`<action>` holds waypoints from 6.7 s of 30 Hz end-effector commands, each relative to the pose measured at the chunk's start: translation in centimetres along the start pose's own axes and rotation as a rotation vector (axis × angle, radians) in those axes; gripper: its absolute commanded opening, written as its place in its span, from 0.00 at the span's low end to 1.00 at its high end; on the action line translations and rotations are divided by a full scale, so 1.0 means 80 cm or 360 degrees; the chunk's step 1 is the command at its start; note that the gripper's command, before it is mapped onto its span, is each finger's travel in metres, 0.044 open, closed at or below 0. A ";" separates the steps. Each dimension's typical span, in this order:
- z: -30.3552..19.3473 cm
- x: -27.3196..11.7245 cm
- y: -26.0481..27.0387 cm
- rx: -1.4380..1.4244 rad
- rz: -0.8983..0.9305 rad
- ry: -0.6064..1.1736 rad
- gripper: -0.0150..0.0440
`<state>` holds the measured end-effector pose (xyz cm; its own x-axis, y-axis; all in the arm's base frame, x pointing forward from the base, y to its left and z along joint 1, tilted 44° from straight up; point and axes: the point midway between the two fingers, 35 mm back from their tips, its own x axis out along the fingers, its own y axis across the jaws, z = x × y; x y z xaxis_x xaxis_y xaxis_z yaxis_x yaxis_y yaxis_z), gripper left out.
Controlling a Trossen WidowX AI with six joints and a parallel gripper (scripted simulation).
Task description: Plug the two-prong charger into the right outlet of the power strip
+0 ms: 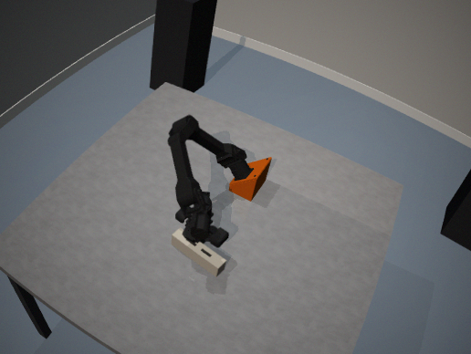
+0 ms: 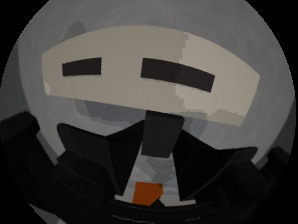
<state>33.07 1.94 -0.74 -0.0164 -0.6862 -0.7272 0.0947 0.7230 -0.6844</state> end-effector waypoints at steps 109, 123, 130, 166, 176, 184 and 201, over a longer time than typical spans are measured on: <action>0.020 -0.008 -0.003 0.0025 0.0005 -0.0026 0.25; 0.020 -0.006 -0.003 0.0025 0.0005 -0.0026 0.25; 0.020 -0.005 -0.003 0.0025 0.0005 -0.0026 0.25; 0.020 0.001 -0.002 0.0025 0.0004 -0.0026 0.25; 0.010 0.001 0.000 -0.0006 0.0010 0.0021 0.25; 0.010 0.001 0.000 -0.0006 0.0010 0.0021 0.57; 0.007 0.001 0.000 -0.0002 0.0010 0.0015 1.00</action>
<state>33.67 1.78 -0.75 -0.0303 -0.6809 -0.7317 0.0893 0.7273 -0.6805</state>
